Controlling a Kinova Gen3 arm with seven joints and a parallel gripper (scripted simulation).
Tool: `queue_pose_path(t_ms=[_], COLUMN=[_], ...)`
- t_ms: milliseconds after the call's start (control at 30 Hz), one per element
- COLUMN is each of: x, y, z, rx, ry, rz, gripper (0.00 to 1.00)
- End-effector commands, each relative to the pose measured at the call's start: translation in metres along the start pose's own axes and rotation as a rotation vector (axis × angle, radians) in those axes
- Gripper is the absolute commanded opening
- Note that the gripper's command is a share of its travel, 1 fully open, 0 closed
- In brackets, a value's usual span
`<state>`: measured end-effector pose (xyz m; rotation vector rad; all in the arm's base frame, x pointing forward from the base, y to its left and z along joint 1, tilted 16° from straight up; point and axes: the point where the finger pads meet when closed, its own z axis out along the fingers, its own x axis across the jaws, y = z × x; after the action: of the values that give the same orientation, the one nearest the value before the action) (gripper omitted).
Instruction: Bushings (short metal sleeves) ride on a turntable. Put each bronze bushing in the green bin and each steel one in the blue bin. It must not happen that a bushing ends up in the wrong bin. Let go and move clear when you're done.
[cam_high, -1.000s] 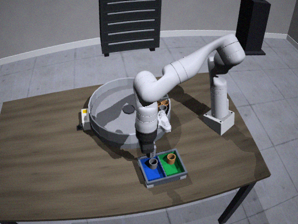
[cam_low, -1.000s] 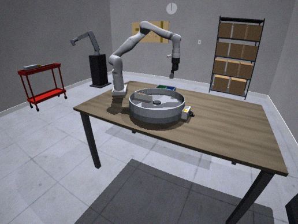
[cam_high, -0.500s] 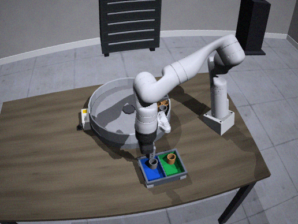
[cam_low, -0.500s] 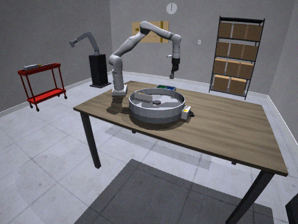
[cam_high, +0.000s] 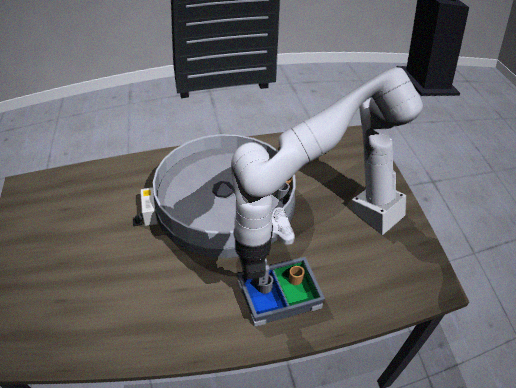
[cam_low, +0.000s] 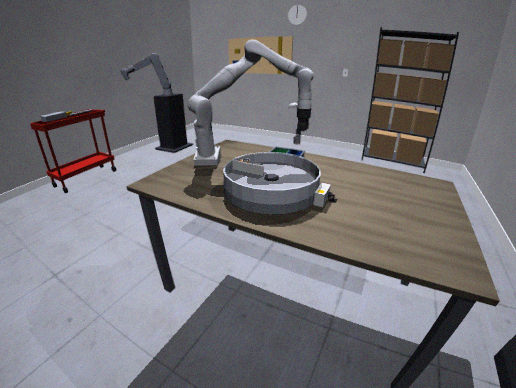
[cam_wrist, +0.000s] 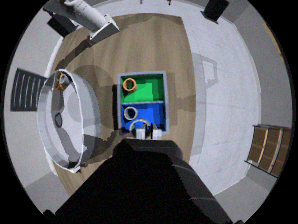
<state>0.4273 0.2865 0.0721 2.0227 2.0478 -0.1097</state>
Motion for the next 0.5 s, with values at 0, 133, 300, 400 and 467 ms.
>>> queue_pose_path(t_ms=[0,133,300,400,467], x=[-0.003,-0.003,-0.003,-0.003,-0.003], y=[0.0,0.0,0.0,0.0,0.0], z=[0.004,0.024,0.029,0.038,0.048], rx=[0.003,0.003,0.003,0.003,0.003], ry=[-0.007,-0.007,-0.007,-0.007,-0.007], rz=[0.003,0.003,0.003,0.003,0.003], gripper=[0.0,0.0,0.0,0.0,0.0])
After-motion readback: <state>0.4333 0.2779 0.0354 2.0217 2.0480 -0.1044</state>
